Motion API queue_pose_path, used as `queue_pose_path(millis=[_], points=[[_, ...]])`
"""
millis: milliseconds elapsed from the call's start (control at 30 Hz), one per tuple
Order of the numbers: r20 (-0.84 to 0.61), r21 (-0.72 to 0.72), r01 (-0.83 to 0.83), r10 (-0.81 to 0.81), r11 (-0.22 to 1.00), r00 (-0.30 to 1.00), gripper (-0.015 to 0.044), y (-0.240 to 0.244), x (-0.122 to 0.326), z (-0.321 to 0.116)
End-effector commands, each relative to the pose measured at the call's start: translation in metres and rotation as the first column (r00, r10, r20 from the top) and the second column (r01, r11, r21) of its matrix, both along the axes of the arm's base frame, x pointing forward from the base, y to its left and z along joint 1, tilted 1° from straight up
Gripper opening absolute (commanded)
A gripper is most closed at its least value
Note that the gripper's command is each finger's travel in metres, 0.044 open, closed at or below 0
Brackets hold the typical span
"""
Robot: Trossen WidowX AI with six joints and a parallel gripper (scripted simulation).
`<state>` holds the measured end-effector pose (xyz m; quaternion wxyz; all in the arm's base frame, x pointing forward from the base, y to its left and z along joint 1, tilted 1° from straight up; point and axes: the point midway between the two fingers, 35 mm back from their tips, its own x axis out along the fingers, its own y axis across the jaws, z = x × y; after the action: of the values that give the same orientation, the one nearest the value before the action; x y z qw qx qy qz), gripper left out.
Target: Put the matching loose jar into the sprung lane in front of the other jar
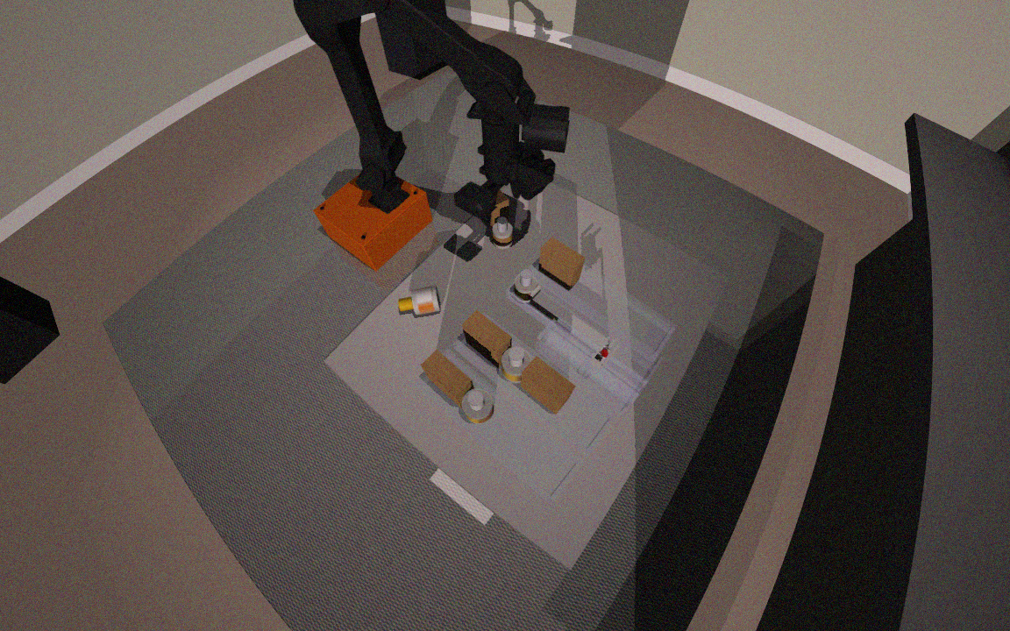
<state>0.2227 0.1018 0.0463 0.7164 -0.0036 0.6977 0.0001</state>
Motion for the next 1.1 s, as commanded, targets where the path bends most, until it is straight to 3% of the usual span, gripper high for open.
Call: queue_pose_path(millis=[0, 1000, 1067], points=[[0.007, -0.001, 0.007, -0.007, 1.000, 1.000, 0.0440, -0.001, 0.001, -0.010], [0.007, -0.001, 0.007, -0.007, 1.000, 1.000, 0.0440, -0.002, 0.002, -0.063], [0.007, -0.001, 0.007, -0.007, 1.000, 1.000, 0.0387, -0.002, 0.002, -0.063]])
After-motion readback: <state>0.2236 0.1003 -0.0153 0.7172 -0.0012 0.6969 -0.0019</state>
